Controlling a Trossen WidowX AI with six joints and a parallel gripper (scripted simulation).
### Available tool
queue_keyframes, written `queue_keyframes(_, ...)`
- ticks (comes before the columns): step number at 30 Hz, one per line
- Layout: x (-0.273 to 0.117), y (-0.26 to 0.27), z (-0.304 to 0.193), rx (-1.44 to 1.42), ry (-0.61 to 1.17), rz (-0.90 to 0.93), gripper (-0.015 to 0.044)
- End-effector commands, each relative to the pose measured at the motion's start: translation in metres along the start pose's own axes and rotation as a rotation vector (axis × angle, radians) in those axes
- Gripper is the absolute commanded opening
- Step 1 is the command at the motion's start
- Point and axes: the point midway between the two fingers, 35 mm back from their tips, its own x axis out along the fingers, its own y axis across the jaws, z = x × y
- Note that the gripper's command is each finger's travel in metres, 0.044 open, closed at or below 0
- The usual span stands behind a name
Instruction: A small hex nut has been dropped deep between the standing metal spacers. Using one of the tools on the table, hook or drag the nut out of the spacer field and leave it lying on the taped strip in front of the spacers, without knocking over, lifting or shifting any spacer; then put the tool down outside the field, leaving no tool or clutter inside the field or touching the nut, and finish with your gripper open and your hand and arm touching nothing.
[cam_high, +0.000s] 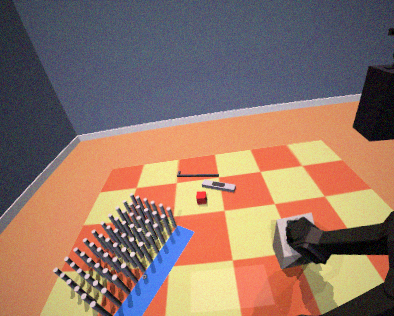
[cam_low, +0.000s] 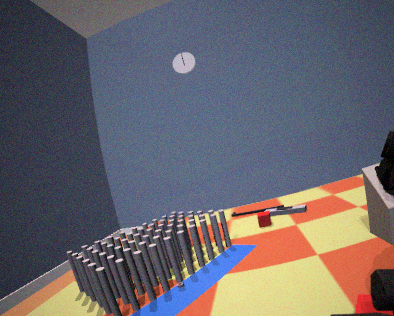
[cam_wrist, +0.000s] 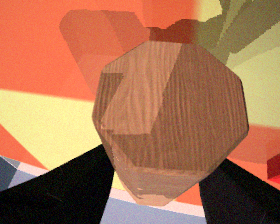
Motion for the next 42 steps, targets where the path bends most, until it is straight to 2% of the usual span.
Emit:
queue_keyframes(1, 0.0054, -0.0058, 0.0117, 0.015, -0.020, -0.014, 0.0000)
queue_keyframes(42, 0.0128, -0.0123, 0.0190, 0.018, -0.016, -0.014, 0.0000)
